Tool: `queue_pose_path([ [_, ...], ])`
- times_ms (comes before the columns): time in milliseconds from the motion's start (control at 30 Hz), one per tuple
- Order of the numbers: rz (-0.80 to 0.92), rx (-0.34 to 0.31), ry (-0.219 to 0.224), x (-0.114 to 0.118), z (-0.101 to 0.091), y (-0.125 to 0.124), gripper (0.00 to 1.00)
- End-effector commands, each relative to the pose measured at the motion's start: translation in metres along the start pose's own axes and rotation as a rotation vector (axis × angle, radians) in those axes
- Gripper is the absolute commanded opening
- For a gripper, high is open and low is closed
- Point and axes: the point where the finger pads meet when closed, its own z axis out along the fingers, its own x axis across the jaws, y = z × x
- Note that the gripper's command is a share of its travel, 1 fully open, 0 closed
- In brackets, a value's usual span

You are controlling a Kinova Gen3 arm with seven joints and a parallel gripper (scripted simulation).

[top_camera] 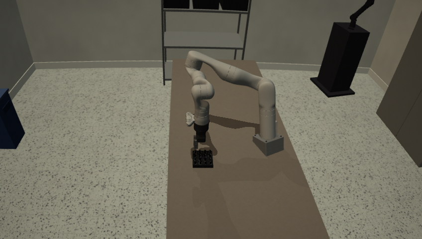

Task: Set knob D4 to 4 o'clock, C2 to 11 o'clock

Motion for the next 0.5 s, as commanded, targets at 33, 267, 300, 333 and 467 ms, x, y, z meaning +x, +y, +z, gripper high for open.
queue_pose_path([
  [33,-0.042,-0.007,0.0,-0.0013,0.001,0.0012,0.46],
  [267,-0.14,-0.022,0.0,-0.0032,0.0033,0.0041,0.46],
  [300,-0.164,-0.025,0.0,-0.0037,0.0038,0.0048,0.46],
  [333,-0.189,-0.029,0.0,-0.0042,0.0043,0.0055,0.46],
  [467,-0.302,-0.044,-0.002,-0.0064,0.0064,0.0087,0.46],
])
